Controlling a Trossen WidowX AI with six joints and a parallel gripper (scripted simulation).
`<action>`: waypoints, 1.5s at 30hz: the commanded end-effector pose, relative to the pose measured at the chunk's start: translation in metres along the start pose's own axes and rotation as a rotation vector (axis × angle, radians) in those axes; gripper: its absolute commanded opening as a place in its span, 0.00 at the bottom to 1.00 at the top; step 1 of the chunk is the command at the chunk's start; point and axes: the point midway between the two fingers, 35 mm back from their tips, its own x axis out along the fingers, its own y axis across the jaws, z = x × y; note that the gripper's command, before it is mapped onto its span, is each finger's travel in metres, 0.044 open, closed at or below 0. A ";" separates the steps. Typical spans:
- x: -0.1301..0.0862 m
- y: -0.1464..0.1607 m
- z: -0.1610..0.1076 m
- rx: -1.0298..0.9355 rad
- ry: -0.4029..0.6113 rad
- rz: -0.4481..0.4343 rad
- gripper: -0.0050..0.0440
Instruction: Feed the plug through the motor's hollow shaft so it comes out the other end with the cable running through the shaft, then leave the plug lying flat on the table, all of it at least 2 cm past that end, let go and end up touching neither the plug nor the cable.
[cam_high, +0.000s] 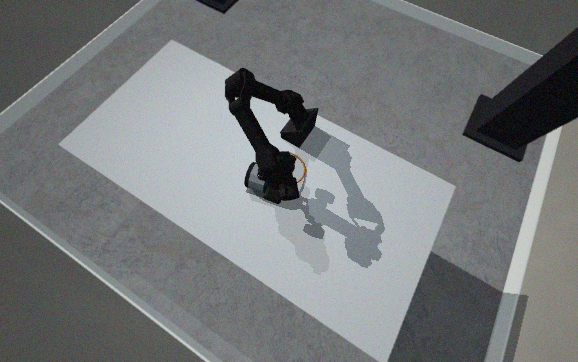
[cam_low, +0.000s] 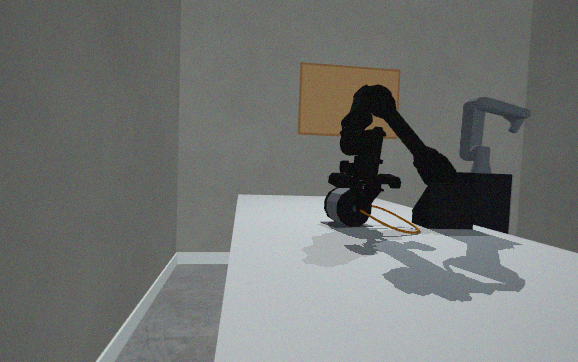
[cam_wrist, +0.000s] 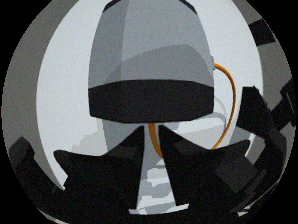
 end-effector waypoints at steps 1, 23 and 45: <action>0.000 0.000 0.000 0.000 0.000 0.000 0.20; 0.002 0.000 0.010 -0.001 -0.003 0.003 0.10; -0.014 -0.001 -0.010 -0.006 -0.004 0.006 0.31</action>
